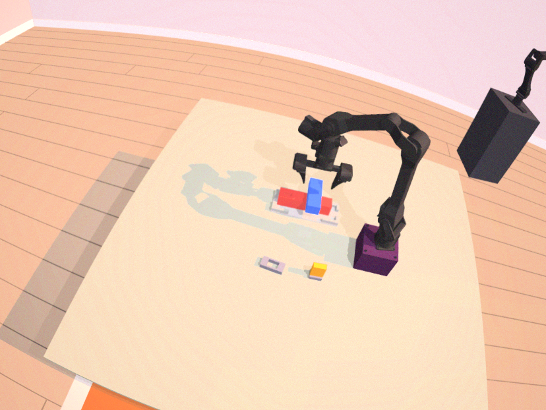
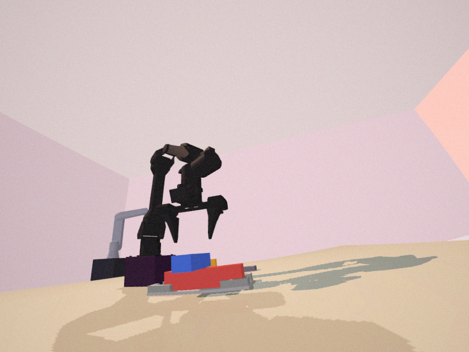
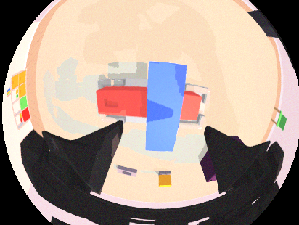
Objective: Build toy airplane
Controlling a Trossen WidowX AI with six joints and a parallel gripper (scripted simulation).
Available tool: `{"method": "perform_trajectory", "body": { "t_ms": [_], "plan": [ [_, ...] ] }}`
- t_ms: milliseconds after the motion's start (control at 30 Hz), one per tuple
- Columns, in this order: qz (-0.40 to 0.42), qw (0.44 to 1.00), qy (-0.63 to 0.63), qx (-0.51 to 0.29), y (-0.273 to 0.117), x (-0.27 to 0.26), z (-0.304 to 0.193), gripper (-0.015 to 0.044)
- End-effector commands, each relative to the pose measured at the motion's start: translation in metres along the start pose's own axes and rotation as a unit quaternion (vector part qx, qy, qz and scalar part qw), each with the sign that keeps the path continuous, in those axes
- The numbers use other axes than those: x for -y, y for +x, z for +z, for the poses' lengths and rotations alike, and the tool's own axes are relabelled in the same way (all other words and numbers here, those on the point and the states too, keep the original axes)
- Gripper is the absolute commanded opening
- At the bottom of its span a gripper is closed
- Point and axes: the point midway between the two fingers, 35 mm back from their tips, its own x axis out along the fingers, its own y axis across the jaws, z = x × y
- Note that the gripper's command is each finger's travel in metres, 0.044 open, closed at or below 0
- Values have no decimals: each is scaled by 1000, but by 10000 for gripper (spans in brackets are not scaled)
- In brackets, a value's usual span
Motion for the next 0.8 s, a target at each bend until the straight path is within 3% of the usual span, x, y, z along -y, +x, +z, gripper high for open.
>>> {"method": "perform_trajectory", "body": {
  "t_ms": [0,167,367,500,667,767],
  "plan": [
    [8,1000,1,3,-39,1,-1,440],
    [8,1000,-8,3,-39,-2,2,440],
    [7,964,-266,5,-37,-2,2,440],
    [6,893,-450,6,-36,-3,2,440],
    [4,756,-654,8,-35,-3,3,440],
    [4,707,-708,8,-35,-3,3,440]
  ]
}}
